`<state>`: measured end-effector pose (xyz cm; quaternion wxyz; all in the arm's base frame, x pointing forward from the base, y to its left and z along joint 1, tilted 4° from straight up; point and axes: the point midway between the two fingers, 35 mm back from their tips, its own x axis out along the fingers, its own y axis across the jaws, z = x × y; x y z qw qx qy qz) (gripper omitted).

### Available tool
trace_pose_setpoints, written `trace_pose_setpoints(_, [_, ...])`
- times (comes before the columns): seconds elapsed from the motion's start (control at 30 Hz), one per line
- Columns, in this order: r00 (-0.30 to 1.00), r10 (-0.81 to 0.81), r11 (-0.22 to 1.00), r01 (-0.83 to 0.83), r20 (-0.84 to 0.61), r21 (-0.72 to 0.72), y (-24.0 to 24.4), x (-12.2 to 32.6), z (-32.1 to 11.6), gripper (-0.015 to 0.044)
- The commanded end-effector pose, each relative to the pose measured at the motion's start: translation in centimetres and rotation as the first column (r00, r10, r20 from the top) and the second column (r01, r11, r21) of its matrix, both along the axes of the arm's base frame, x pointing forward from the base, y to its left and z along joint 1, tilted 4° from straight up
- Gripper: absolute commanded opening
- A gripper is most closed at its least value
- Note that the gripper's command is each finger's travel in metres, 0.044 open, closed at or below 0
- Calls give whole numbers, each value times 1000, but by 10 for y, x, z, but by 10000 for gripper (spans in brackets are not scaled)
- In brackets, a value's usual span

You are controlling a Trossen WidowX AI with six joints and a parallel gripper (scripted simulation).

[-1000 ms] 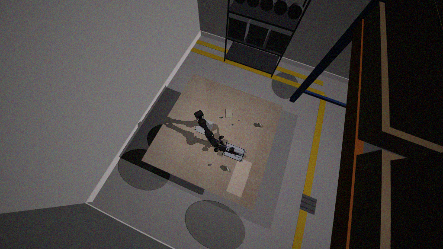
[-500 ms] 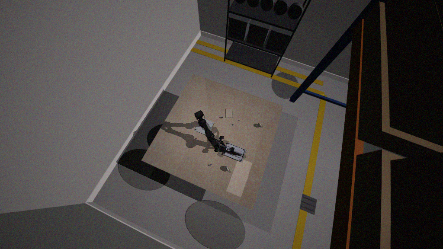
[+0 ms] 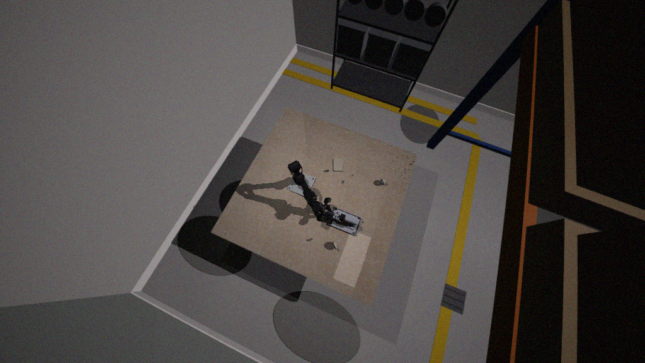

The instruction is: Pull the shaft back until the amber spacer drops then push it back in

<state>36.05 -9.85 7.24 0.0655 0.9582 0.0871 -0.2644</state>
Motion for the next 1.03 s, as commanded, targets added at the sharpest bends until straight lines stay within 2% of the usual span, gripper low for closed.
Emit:
trace_pose_setpoints(0.0, [1000, -1, 1000, 1, 0, 3, 1, 2, 0, 0])
trace_pose_setpoints(0.57, [1000, -1, 1000, 1, 1, 3, 2, 6, 1, 0])
trace_pose_setpoints(1.0, [1000, -2, 1000, 2, -2, 4, 0, 1, 0, 341])
